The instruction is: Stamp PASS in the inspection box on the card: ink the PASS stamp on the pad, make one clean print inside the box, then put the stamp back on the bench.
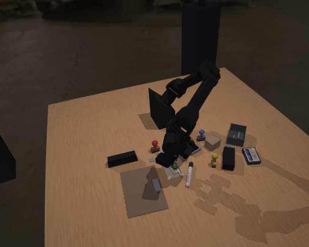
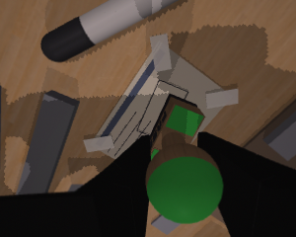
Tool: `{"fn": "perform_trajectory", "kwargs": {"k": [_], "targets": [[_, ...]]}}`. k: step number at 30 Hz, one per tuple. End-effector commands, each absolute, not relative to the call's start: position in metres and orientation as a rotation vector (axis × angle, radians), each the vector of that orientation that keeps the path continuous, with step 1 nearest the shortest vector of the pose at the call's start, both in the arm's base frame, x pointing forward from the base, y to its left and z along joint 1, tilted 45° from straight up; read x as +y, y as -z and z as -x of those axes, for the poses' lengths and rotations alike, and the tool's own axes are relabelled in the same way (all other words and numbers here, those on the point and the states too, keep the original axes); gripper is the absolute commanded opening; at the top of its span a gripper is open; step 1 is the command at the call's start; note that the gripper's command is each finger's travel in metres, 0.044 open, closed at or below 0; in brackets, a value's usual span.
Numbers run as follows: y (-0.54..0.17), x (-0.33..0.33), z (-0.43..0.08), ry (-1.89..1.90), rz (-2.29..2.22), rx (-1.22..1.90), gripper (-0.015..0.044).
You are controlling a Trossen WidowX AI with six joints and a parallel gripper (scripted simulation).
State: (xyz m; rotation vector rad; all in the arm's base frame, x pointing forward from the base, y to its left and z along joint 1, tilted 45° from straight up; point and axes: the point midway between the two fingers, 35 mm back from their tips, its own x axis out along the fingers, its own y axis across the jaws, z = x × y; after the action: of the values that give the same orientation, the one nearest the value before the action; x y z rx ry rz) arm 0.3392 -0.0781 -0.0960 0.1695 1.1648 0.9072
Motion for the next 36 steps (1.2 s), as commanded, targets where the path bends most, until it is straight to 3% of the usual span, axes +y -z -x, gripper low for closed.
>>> {"fn": "perform_trajectory", "kwargs": {"k": [1, 36], "targets": [[0.098, -0.075, -0.339, -0.906, -0.178, 1.166, 0.0000], [0.114, -0.059, -0.339, -0.907, -0.181, 1.162, 0.0000]]}}
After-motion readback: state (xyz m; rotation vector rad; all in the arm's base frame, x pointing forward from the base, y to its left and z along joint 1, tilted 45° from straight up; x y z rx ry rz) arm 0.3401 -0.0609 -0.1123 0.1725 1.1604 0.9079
